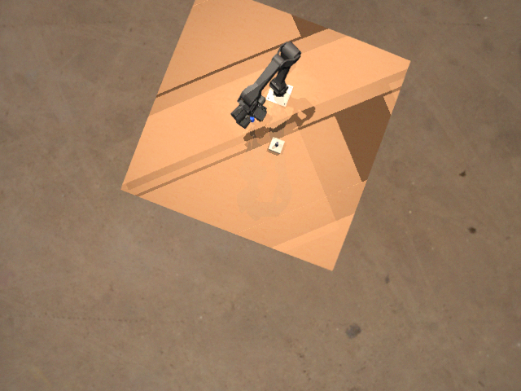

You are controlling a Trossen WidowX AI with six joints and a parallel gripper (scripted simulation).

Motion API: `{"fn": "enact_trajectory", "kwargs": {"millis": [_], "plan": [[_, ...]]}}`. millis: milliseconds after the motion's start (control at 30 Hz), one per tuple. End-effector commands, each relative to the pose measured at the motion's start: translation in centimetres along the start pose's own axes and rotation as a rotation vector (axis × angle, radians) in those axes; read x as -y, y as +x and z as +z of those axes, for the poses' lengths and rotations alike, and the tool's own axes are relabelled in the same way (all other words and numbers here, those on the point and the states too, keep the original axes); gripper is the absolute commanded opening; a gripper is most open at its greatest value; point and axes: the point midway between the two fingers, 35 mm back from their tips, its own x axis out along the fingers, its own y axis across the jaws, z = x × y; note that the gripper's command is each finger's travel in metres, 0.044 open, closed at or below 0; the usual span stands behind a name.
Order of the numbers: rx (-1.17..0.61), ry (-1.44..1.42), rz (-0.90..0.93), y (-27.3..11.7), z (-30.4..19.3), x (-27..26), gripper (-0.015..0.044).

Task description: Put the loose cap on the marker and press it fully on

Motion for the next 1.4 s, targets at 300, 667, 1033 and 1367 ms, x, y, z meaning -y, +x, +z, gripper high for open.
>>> {"fn": "enact_trajectory", "kwargs": {"millis": [300,667,1033,1367], "plan": [[-0.004,0.004,0.002,2.1,0.0,0.1,0.0243],[-0.004,0.004,0.002,3.8,0.0,0.1,0.0243],[-0.003,0.004,0.002,5.4,0.0,-0.1,0.0243],[-0.003,0.004,0.002,5.5,0.1,0.0,0.0104]]}}
